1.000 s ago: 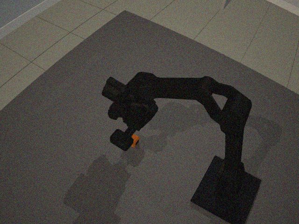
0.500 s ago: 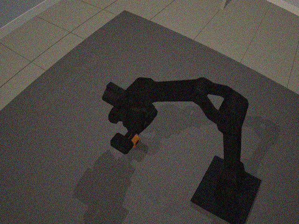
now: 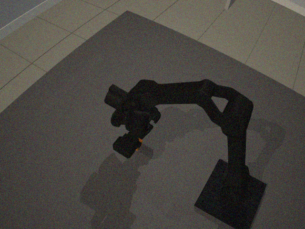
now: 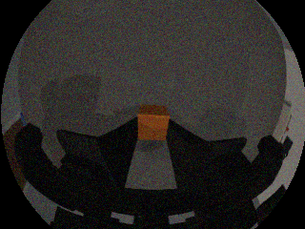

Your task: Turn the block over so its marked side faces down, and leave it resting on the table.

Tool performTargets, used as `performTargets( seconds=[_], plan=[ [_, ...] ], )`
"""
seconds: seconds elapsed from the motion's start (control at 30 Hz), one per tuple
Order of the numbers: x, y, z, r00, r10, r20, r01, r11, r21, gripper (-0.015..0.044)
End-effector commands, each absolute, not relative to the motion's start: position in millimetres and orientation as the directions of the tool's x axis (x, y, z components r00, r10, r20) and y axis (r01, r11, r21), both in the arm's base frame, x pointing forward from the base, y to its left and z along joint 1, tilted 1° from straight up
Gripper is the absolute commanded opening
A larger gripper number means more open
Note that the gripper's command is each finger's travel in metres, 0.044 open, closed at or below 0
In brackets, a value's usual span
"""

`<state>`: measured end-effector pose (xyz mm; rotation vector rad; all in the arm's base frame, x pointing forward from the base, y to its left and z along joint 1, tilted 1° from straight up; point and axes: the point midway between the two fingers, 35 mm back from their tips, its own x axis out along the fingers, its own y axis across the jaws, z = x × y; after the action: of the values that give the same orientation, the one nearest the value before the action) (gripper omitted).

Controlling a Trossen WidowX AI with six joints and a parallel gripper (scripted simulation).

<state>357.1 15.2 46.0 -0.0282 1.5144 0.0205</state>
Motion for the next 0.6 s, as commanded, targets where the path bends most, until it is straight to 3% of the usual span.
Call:
performTargets(
  seconds=[0.0,0.27,0.57],
  plan=[
    [356.7,15.7,45.1,0.055,-0.001,-0.998,-0.031,1.000,-0.002,0.0072],
    [356.7,15.7,46.0,0.055,-0.001,-0.998,-0.031,1.000,-0.002,0.0000],
    [355.2,15.7,75.1,0.055,0.000,-0.998,-0.031,1.000,-0.002,0.0000]
  ],
)
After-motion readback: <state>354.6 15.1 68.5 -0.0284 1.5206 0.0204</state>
